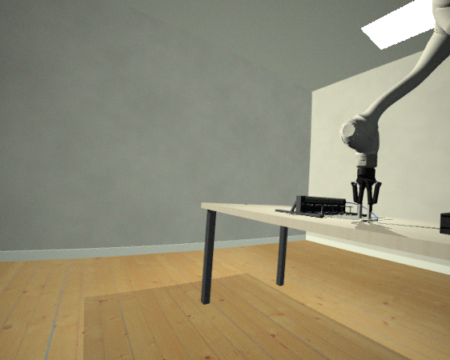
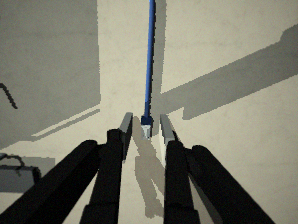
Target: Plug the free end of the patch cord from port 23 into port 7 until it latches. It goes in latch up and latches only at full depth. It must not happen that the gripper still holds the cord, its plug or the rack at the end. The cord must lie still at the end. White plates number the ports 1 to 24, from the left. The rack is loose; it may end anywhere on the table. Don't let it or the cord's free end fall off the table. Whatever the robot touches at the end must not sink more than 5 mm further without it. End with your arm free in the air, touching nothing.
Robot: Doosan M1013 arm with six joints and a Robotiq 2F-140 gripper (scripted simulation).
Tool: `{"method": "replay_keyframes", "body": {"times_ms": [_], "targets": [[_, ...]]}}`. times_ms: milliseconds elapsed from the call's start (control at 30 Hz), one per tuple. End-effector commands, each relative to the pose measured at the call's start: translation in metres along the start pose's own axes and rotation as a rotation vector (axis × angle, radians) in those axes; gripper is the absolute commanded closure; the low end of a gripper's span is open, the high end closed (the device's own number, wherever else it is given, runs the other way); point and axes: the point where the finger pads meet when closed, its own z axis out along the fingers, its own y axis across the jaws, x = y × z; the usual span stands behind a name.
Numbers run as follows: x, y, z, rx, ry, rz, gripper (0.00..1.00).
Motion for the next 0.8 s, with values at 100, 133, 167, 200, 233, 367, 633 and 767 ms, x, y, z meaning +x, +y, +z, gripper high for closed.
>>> {"method": "replay_keyframes", "body": {"times_ms": [100, 133, 167, 200, 233, 367, 633, 767], "targets": [[-0.0001, 0.0, 0.0007, 0.0, 0.0, 0.0, 0.78], [-0.0001, 0.0, 0.001, 0.0, 0.0, 0.0, 0.78], [-0.0001, 0.0, 0.001, 0.0, 0.0, 0.0, 0.78], [-0.0001, 0.0, 0.001, 0.0, 0.0, 0.0, 0.78], [-0.0001, 0.0, 0.0012, 0.0, 0.0, 0.0, 0.78], [-0.0001, 0.0, 0.0023, 0.0, 0.0, 0.0, 0.78], [0.0, 0.0, 0.005, 0.0, 0.0, 0.0, 0.78], [0.0, 0.0, 0.0057, 0.0, 0.0, 0.0, 0.78]]}}
